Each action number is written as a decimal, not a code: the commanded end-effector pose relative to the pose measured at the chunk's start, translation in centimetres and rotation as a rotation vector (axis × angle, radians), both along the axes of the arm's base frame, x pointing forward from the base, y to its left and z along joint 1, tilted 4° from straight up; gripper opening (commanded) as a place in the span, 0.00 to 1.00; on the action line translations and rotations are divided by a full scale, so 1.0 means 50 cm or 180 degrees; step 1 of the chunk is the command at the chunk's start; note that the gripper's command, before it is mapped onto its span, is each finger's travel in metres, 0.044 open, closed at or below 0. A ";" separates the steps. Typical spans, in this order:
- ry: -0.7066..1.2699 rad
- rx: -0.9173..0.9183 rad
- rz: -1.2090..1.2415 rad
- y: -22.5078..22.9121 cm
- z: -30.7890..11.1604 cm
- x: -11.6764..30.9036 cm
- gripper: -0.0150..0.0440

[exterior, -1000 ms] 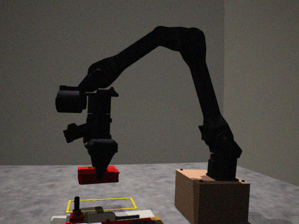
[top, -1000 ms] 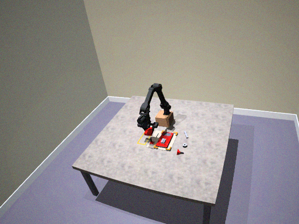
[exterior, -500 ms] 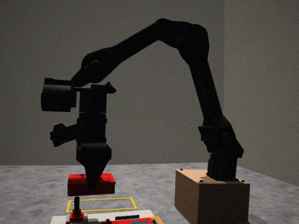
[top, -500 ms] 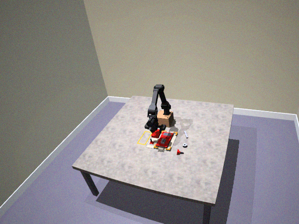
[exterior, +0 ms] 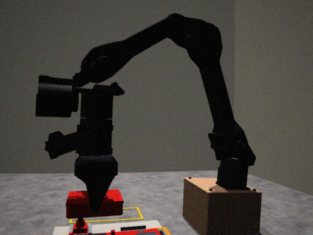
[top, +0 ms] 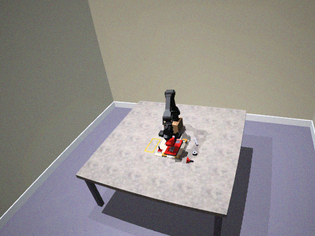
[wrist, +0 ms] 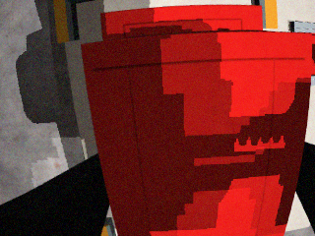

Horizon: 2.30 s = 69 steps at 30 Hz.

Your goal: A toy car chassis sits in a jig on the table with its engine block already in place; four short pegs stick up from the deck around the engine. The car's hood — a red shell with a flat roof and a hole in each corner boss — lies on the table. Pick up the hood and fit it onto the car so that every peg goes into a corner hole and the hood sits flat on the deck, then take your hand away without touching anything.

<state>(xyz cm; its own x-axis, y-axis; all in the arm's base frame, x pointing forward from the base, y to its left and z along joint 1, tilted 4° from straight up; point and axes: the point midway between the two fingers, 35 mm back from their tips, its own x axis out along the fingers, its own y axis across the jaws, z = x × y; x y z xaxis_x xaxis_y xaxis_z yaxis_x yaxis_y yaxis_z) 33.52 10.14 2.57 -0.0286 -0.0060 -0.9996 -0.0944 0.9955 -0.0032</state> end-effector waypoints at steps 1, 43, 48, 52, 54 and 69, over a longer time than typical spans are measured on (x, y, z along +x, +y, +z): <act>-0.0015 0.0012 -0.0034 0.001 -0.005 0.003 0.25; -0.0015 0.0012 -0.0034 0.000 -0.097 0.003 0.25; -0.0015 0.0012 -0.0034 0.000 -0.100 0.003 0.25; -0.0015 0.0012 -0.0034 0.000 -0.103 0.003 0.25; -0.0015 0.0012 -0.0034 0.000 -0.105 0.003 0.25; -0.0015 0.0012 -0.0034 0.000 -0.119 0.003 0.25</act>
<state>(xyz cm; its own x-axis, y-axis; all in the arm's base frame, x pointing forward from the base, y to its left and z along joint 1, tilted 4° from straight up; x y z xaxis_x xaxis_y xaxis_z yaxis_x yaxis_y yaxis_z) 33.68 10.13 -3.14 -0.0244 -0.0038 -0.9997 -0.0875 0.9962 -0.0017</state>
